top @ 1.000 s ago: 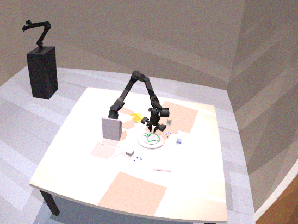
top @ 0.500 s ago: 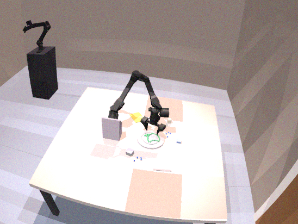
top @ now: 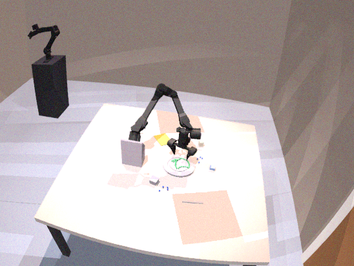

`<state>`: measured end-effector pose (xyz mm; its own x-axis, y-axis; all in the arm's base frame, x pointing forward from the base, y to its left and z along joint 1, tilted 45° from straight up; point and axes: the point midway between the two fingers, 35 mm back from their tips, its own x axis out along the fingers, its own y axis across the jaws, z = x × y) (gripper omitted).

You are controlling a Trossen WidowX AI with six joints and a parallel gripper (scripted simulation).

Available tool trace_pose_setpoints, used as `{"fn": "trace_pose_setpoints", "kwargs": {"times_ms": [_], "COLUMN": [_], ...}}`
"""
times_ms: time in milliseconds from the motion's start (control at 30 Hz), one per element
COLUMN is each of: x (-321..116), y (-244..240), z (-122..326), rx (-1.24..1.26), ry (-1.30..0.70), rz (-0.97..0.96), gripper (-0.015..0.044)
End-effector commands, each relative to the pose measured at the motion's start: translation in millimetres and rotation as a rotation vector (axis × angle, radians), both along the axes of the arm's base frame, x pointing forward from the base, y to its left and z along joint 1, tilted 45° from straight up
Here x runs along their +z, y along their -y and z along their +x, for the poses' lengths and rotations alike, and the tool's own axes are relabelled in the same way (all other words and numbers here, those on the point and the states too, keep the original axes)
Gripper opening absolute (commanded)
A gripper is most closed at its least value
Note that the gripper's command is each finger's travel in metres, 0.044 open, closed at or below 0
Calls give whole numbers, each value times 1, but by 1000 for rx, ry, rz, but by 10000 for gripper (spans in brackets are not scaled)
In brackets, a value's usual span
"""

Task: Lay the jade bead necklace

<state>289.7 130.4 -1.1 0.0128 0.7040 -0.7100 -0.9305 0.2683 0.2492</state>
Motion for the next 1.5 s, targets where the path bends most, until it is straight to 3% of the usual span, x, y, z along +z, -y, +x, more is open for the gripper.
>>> {"fn": "trace_pose_setpoints", "kwargs": {"times_ms": [0,333,567,733,1467], "x": [0,0,16,16,-3], "y": [0,0,30,31,11], "z": [1,1,0,0,2], "rx": [4,4,-256,-264,-264], "ry": [6,6,-251,-259,-253], "rz": [-2,-2,1,1,2], "gripper": [440,440,256,125,120]}}
